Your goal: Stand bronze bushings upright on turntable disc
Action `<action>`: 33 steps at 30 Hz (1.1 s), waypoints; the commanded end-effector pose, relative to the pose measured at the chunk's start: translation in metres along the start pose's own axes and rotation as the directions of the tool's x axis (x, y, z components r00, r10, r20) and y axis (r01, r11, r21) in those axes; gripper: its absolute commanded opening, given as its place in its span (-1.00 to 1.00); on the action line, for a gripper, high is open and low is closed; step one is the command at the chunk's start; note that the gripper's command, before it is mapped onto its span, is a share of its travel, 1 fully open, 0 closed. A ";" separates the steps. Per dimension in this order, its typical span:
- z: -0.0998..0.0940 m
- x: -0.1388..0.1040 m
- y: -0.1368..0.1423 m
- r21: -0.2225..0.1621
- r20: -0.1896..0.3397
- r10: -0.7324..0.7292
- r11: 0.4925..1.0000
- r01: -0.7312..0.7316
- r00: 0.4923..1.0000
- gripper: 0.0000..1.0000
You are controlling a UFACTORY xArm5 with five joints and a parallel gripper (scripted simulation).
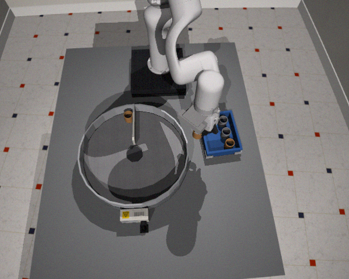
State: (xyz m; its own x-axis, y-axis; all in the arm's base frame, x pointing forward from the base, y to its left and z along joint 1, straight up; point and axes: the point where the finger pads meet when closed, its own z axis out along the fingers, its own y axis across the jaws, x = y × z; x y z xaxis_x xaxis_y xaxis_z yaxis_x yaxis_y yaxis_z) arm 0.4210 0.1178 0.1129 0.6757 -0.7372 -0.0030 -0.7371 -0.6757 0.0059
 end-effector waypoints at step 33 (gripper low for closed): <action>-0.002 0.207 0.247 0.008 -0.008 -0.003 1.000 0.003 1.000 -1.00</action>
State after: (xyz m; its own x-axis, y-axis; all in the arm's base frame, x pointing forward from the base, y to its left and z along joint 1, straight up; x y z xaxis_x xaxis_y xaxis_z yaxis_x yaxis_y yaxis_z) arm 0.3784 -0.1704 0.1155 0.6732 -0.7395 0.0037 -0.7395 -0.6732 -0.0016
